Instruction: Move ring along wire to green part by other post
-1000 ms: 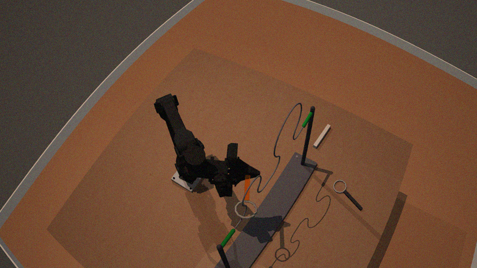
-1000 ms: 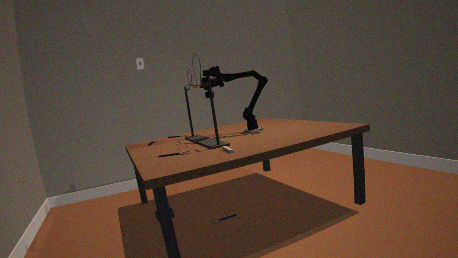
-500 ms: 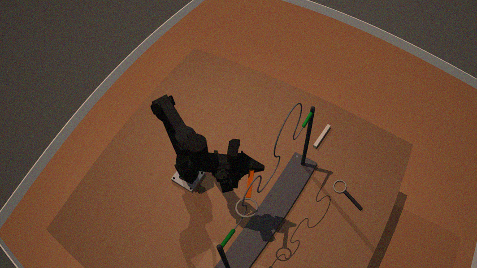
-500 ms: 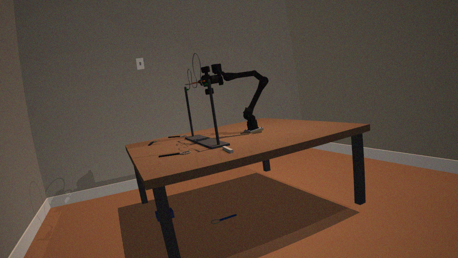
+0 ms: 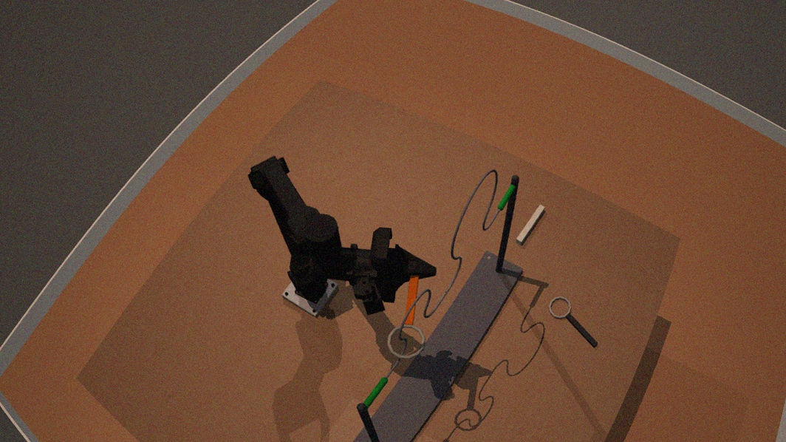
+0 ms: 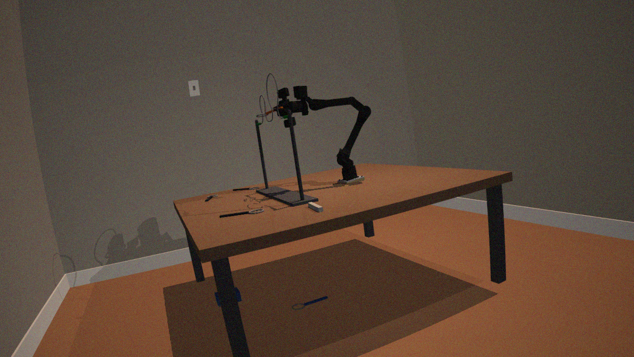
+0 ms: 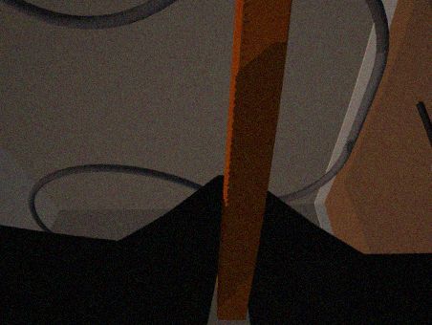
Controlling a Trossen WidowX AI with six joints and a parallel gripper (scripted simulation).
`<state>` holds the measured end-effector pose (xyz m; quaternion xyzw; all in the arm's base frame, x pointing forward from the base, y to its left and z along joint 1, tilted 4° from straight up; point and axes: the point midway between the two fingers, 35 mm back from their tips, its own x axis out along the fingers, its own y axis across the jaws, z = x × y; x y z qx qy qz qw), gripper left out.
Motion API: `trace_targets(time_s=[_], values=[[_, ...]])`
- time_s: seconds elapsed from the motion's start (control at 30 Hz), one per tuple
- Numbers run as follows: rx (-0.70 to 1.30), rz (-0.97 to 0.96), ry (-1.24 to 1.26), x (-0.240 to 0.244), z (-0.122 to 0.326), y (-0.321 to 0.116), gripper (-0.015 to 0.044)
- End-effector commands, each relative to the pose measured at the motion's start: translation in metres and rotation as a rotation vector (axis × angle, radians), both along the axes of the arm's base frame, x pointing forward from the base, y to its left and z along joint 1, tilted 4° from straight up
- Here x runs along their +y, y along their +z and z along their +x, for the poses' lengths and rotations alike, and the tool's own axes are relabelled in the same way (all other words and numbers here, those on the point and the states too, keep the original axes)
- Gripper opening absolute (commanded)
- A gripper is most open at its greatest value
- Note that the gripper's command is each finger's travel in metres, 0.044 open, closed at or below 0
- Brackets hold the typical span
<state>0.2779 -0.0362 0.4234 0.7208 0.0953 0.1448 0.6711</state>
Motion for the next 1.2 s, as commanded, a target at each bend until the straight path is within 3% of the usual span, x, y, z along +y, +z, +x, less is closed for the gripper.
trace_targets(time_s=[0.0,1.17], values=[[-0.013,0.02,0.0,0.0,-0.001,0.009,-0.015],[-0.017,0.244,0.023,-0.012,-0.006,0.051,-0.015]])
